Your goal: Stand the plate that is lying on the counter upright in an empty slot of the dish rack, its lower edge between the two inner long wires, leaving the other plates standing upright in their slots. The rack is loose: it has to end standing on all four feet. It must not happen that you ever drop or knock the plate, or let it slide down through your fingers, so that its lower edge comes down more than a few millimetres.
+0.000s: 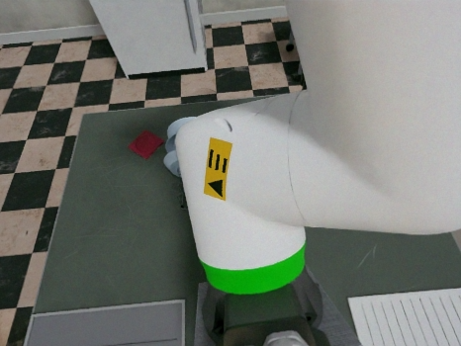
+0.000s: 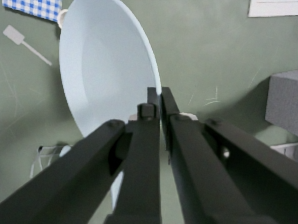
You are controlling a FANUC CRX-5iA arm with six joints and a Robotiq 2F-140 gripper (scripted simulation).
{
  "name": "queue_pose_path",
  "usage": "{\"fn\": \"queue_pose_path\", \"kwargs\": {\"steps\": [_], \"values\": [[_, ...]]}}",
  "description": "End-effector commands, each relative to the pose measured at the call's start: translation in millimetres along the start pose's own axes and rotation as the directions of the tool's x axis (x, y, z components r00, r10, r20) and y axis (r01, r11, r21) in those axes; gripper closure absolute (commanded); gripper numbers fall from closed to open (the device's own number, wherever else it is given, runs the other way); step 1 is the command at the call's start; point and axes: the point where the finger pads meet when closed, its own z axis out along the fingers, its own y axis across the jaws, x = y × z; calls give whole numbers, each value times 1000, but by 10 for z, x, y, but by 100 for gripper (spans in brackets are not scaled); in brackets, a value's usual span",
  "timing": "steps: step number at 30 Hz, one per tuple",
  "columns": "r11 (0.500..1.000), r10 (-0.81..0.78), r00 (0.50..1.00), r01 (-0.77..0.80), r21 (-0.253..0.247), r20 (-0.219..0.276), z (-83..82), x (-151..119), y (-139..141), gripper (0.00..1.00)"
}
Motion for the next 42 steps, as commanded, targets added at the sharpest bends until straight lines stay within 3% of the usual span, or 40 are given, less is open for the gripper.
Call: {"fn": "queue_pose_path", "kwargs": {"steps": [1, 42], "values": [[1000, 0, 1000, 0, 1, -1, -32, 4, 3, 90], [1000, 0, 1000, 0, -5, 0, -79, -21, -9, 90]]}}
